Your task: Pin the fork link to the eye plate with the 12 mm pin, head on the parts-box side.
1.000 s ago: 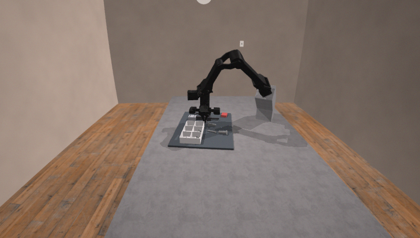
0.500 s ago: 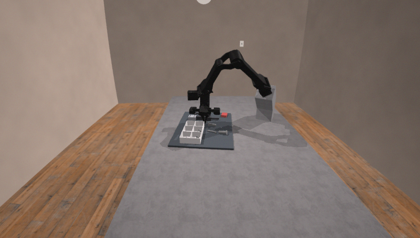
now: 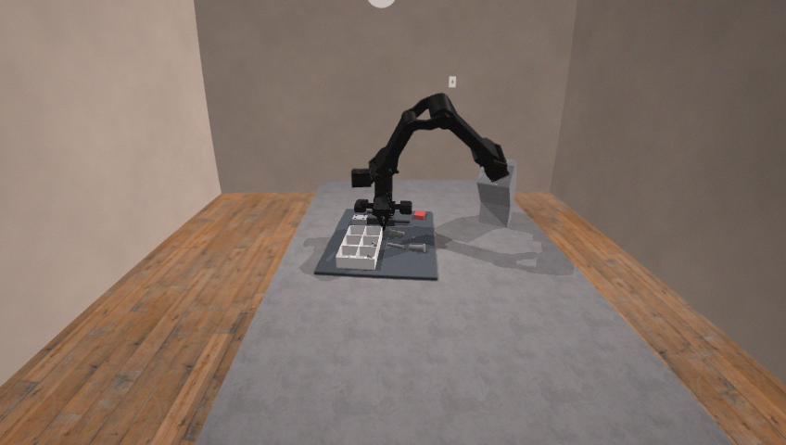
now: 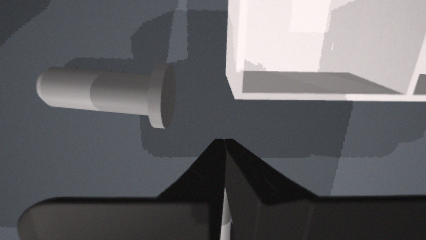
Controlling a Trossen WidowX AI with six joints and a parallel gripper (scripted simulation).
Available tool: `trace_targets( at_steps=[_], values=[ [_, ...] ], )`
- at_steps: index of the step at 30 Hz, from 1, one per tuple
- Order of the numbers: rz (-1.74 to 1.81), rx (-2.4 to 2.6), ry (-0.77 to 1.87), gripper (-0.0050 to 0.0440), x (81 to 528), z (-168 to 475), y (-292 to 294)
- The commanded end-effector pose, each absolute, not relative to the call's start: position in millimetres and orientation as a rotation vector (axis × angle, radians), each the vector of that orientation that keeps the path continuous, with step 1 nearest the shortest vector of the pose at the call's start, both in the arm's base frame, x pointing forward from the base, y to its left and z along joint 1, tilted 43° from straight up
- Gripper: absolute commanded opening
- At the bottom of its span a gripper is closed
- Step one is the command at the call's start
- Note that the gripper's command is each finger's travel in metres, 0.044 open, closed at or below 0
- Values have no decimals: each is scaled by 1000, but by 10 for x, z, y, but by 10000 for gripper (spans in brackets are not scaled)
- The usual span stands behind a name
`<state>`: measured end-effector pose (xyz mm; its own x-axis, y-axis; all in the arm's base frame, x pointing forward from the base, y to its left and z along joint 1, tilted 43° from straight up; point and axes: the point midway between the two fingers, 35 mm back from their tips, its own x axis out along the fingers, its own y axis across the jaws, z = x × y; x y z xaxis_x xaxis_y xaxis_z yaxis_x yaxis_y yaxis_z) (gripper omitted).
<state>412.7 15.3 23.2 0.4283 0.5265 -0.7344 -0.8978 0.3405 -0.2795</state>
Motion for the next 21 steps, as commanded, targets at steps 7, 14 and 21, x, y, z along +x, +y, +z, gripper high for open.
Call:
trace_targets(
  at_steps=[7, 14, 21],
  values=[
    [1004, -741, 589, 0, 4118, 178, 127],
    [1004, -741, 589, 0, 4116, 168, 114],
    [1004, -741, 589, 0, 4113, 149, 91]
  ],
)
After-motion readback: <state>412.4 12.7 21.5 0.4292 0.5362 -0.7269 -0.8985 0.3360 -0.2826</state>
